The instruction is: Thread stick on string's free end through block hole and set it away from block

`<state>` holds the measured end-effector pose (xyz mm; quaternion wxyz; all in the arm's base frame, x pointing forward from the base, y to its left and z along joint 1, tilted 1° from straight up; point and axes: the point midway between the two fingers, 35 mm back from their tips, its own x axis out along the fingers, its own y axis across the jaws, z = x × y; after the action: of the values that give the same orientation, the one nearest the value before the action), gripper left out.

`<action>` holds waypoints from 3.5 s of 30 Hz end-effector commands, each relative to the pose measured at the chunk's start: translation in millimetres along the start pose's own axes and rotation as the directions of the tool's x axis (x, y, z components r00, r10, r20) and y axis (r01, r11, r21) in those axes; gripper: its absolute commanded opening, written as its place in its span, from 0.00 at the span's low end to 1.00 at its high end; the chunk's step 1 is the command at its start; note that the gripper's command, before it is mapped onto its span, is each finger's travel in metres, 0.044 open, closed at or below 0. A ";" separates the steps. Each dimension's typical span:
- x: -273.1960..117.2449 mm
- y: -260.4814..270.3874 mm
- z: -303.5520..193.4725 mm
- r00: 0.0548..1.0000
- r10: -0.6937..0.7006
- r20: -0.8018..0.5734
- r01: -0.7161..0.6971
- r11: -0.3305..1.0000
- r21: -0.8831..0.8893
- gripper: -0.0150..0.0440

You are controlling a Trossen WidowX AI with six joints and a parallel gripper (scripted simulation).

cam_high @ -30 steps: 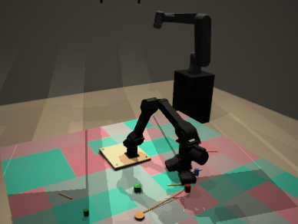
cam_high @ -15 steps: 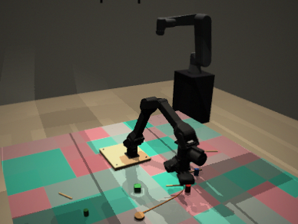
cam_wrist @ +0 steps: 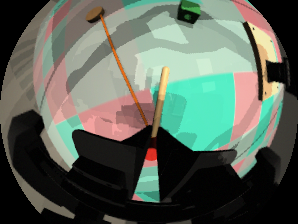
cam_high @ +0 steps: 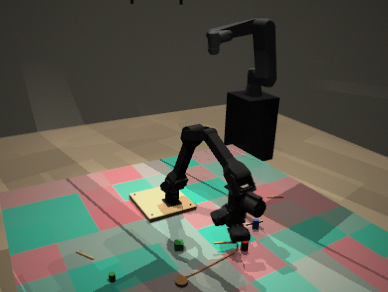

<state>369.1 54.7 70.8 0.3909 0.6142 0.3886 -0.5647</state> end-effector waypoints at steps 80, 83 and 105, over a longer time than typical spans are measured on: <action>21.6 -23.3 81.7 1.000 -0.003 0.000 0.003 1.000 0.004 0.25; 21.5 -23.6 85.6 1.000 -0.003 0.000 0.003 1.000 0.004 0.25; 21.6 -26.5 110.2 1.000 -0.003 -0.001 0.003 1.000 0.003 0.25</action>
<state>304.4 -33.5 42.2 0.3891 0.6134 0.3871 -0.5679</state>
